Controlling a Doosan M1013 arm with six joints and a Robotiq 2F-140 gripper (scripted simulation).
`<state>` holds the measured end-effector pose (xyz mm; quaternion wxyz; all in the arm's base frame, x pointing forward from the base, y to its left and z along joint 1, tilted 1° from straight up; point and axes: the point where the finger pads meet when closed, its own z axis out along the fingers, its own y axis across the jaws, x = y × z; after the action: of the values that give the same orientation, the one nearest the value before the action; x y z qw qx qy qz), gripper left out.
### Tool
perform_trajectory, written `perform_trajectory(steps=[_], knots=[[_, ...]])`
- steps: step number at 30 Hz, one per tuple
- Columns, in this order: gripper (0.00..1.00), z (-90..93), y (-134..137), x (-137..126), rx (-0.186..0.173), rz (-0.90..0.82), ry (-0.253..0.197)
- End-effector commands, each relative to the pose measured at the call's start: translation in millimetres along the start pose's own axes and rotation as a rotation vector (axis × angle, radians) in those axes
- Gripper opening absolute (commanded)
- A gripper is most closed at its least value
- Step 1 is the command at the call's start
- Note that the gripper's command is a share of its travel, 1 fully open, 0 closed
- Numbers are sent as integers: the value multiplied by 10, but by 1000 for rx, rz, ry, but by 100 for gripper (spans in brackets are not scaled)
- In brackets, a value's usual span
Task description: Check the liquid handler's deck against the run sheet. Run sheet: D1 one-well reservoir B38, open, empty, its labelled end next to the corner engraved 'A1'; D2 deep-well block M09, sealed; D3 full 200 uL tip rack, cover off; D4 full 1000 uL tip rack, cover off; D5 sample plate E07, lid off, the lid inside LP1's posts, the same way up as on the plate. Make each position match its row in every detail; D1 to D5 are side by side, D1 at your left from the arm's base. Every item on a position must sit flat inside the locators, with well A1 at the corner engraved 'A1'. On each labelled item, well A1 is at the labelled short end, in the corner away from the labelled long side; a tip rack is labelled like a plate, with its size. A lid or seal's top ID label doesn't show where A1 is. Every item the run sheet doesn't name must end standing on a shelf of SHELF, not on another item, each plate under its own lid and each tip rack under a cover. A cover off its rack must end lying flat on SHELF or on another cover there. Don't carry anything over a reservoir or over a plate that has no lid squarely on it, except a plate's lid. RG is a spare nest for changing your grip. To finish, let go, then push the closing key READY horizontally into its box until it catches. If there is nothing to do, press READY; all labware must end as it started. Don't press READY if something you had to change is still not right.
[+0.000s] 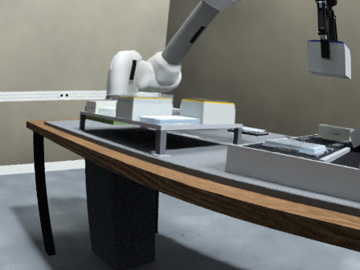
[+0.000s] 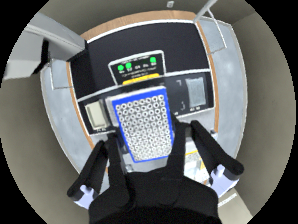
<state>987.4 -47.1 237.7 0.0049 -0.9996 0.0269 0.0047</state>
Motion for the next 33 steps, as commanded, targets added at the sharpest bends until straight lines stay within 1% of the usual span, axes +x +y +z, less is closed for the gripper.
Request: perform_trajectory(steps=[1,7,11,33], knots=[[10,-145,-4,-6,2,4,3],[10,-243,-3,-6,2,4,2],[10,-265,-3,-6,2,4,2],[10,-262,-3,-8,2,4,2]])
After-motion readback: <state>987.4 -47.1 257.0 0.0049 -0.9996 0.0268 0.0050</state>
